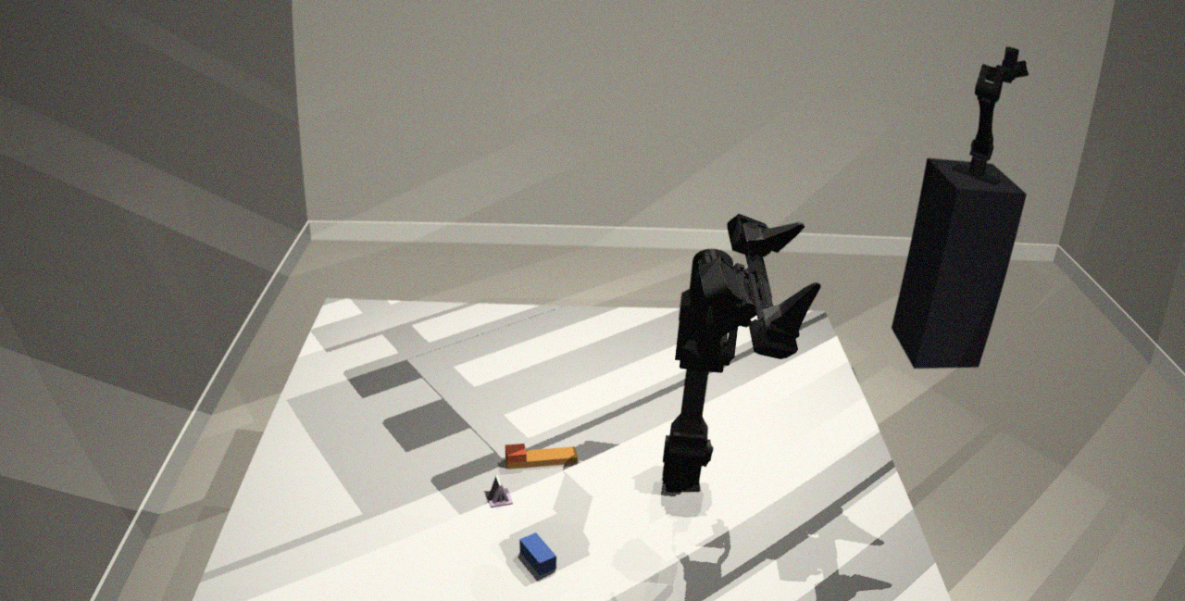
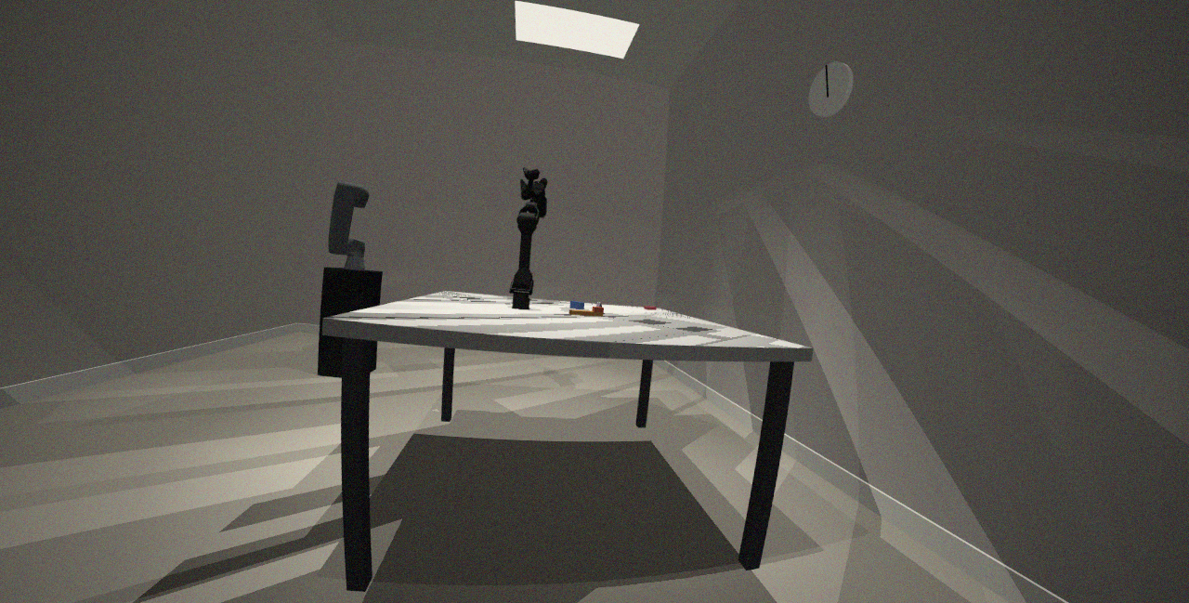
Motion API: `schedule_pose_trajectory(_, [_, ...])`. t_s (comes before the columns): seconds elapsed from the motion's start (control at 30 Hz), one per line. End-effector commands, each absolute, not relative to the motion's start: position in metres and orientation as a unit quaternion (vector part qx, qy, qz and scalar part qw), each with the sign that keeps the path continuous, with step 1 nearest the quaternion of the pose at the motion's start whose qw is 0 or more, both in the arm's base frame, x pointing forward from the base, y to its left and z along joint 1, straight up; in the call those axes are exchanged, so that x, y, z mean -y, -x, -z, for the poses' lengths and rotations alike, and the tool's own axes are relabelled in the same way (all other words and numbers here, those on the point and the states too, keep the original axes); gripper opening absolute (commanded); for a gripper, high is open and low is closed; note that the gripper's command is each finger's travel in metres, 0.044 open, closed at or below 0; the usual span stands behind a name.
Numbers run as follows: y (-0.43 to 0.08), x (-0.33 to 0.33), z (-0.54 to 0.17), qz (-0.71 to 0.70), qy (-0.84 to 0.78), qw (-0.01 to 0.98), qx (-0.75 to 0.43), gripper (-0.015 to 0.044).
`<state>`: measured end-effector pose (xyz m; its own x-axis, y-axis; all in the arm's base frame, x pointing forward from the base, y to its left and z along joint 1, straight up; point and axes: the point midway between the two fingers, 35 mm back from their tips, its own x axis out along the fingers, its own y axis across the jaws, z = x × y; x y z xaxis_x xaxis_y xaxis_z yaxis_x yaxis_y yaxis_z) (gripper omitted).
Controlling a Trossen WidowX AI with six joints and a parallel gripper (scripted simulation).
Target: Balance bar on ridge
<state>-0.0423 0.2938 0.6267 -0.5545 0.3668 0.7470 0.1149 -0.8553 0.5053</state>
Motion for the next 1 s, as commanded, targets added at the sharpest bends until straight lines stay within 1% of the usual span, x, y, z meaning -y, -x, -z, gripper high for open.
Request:
schedule_pose_trajectory(0.0, [0.041, -0.295, -0.626, -0.842, -0.467, 0.076, -0.26, 0.0374])
schedule_pose_trajectory(0.07, [0.033, -0.302, -0.624, -0.832, -0.475, 0.089, -0.273, 0.0321])
schedule_pose_trajectory(0.1, [0.027, -0.307, -0.622, -0.824, -0.481, 0.098, -0.282, 0.0315])
schedule_pose_trajectory(0.3, [-0.013, -0.335, -0.606, -0.772, -0.519, 0.153, -0.334, 0.0315])
schedule_pose_trajectory(0.57, [-0.073, -0.359, -0.579, -0.703, -0.566, 0.243, -0.355, 0.0315])
schedule_pose_trajectory(0.97, [-0.16, -0.365, -0.536, -0.582, -0.634, 0.326, -0.392, 0.0315])
